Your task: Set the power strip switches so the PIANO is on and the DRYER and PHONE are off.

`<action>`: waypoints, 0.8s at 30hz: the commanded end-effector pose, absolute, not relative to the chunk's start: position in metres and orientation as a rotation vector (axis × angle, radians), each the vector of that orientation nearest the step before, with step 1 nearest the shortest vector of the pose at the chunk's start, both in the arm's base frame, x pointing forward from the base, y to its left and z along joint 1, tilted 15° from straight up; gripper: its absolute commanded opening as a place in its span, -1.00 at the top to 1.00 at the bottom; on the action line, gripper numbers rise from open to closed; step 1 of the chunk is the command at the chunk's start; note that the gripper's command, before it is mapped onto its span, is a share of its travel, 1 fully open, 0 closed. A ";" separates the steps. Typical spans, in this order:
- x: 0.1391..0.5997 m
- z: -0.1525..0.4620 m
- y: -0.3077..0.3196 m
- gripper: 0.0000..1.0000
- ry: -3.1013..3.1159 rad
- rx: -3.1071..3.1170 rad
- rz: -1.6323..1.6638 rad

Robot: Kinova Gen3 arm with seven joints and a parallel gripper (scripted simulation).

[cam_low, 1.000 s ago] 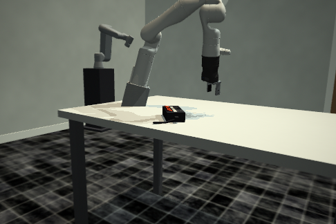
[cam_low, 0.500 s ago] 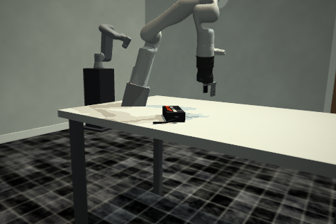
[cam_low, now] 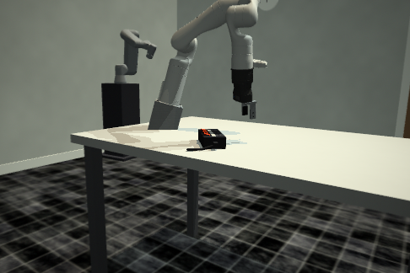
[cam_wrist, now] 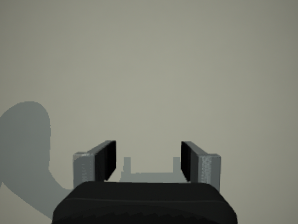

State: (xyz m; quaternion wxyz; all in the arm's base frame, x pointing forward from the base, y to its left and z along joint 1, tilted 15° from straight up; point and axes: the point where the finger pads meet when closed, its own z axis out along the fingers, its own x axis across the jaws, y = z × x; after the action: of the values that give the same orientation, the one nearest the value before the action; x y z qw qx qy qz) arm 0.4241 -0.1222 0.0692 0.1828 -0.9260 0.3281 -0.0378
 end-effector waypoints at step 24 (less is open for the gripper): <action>0.394 0.051 -0.169 -1.00 1.160 -2.558 -0.138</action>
State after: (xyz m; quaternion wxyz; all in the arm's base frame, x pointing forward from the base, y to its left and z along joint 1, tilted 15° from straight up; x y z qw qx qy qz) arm 0.4010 -0.1612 0.0536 0.1669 -0.9027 0.3936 -0.0490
